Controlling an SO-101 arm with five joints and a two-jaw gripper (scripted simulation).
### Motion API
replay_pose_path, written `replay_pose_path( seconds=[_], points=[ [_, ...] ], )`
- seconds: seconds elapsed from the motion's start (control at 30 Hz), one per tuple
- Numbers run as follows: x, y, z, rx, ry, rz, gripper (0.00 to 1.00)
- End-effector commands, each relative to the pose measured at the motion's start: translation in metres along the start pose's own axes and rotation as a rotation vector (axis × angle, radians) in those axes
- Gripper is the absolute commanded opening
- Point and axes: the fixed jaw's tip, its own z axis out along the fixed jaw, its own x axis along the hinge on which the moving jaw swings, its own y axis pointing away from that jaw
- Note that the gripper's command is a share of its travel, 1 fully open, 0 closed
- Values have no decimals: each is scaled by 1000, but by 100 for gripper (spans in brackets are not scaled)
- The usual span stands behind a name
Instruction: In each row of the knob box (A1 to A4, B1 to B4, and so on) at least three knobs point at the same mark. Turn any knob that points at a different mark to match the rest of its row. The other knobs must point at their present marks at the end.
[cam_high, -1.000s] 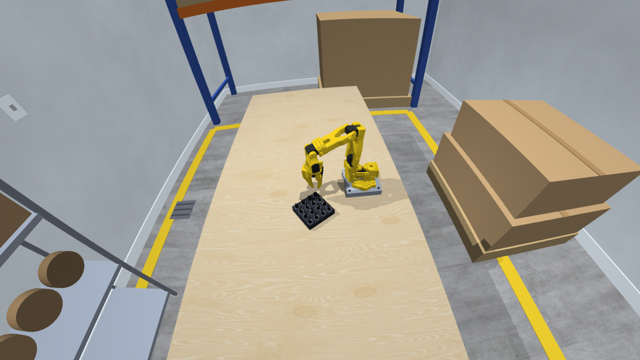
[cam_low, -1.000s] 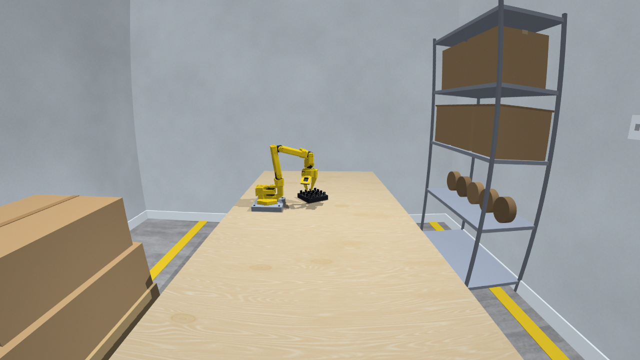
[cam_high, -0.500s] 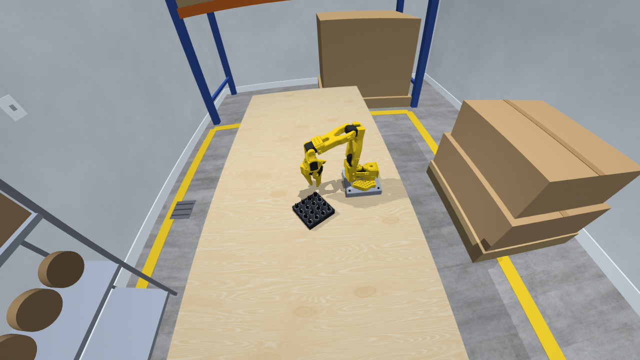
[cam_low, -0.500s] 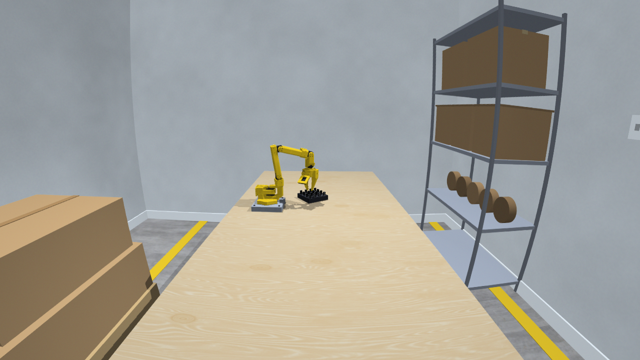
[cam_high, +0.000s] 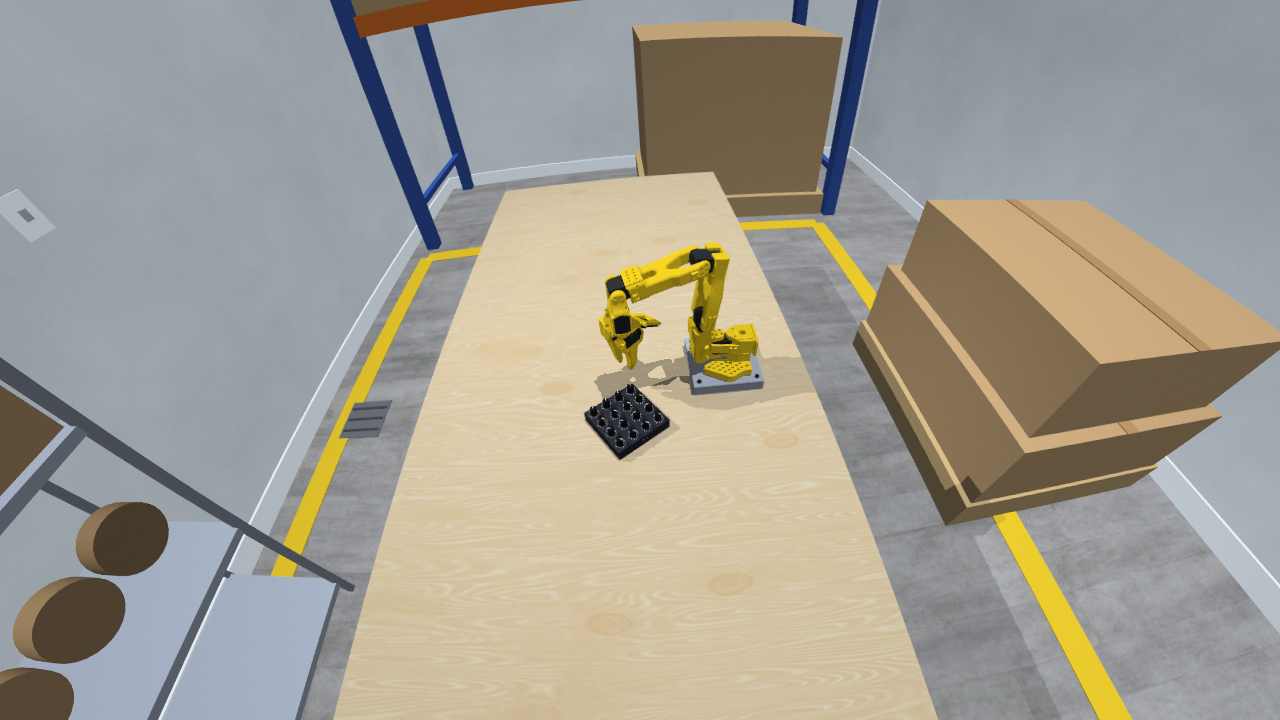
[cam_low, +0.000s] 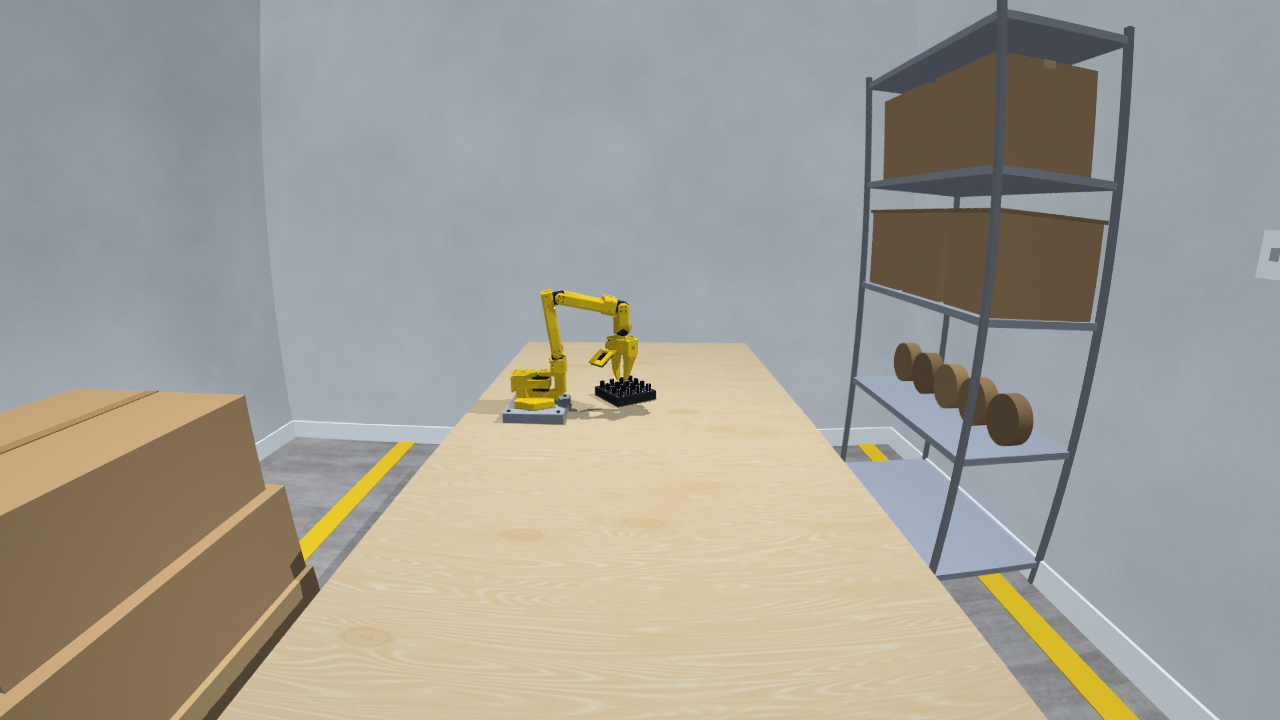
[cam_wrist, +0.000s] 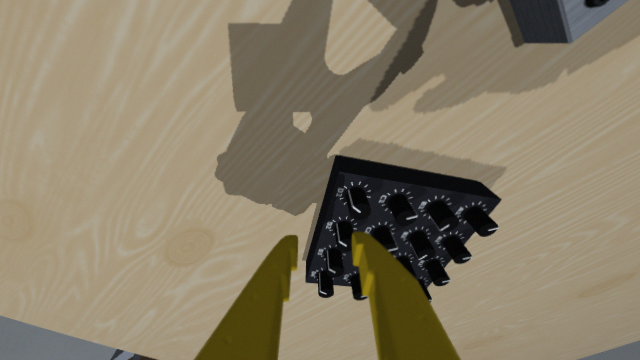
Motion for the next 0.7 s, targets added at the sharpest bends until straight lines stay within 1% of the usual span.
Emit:
replay_pose_path(
  seconds=[0.0,0.03,0.1,0.13,0.6,0.67],
  points=[
    [-3,6,-3,0,1,145,13],
    [-4,7,-3,0,1,184,13],
    [-4,7,-3,0,1,184,13],
    [-5,8,-3,0,1,223,13],
    [-23,28,-8,0,3,857,17],
    [-23,28,-8,0,3,857,17]
  ],
)
